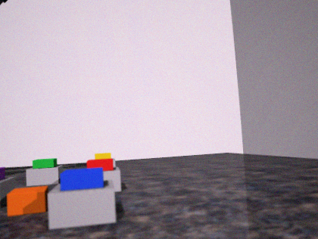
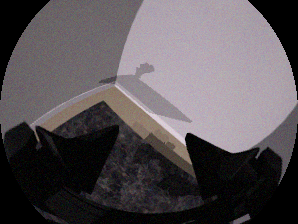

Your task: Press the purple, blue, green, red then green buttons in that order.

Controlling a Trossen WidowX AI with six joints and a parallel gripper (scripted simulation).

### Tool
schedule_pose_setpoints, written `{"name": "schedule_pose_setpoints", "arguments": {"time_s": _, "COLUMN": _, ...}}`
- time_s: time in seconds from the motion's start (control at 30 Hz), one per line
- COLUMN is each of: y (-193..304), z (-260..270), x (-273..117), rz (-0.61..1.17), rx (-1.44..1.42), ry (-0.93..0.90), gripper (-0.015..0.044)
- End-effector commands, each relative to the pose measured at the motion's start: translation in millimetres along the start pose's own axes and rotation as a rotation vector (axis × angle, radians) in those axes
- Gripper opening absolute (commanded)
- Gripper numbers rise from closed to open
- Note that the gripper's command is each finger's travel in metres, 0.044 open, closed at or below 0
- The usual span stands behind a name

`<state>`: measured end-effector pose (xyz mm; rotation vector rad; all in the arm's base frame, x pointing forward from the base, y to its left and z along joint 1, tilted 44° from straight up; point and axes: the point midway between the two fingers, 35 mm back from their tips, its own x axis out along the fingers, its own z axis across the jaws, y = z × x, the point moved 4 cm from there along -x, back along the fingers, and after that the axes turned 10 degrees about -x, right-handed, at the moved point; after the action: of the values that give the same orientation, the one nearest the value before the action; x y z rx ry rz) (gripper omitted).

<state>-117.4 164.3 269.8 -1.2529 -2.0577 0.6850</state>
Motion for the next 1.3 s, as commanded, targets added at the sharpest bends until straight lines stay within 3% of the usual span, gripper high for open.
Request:
{"name": "schedule_pose_setpoints", "arguments": {"time_s": 0.0, "y": 0.6, "z": -0.2, "x": 0.4, "rz": 0.003, "rx": -0.002, "ry": 0.001, "gripper": 0.04}}
{"name": "schedule_pose_setpoints", "arguments": {"time_s": 0.13, "y": 14.9, "z": -6.1, "x": 10.2, "rz": 0.084, "rx": -0.054, "ry": 0.018, "gripper": 0.04}}
{"name": "schedule_pose_setpoints", "arguments": {"time_s": 0.4, "y": 84.4, "z": -40.2, "x": 34.9, "rz": 0.435, "rx": -0.202, "ry": 0.068, "gripper": 0.04}}
{"name": "schedule_pose_setpoints", "arguments": {"time_s": 0.67, "y": 166.1, "z": -88.3, "x": 25.4, "rz": 0.815, "rx": -0.244, "ry": 0.102, "gripper": 0.04}}
{"name": "schedule_pose_setpoints", "arguments": {"time_s": 1.0, "y": 260.0, "z": -152.2, "x": -44.8, "rz": 1.275, "rx": -0.112, "ry": 0.173, "gripper": 0.04}}
{"name": "schedule_pose_setpoints", "arguments": {"time_s": 1.27, "y": 311.2, "z": -146.7, "x": -134.5, "rz": 1.619, "rx": 0.168, "ry": 0.058, "gripper": 0.04}}
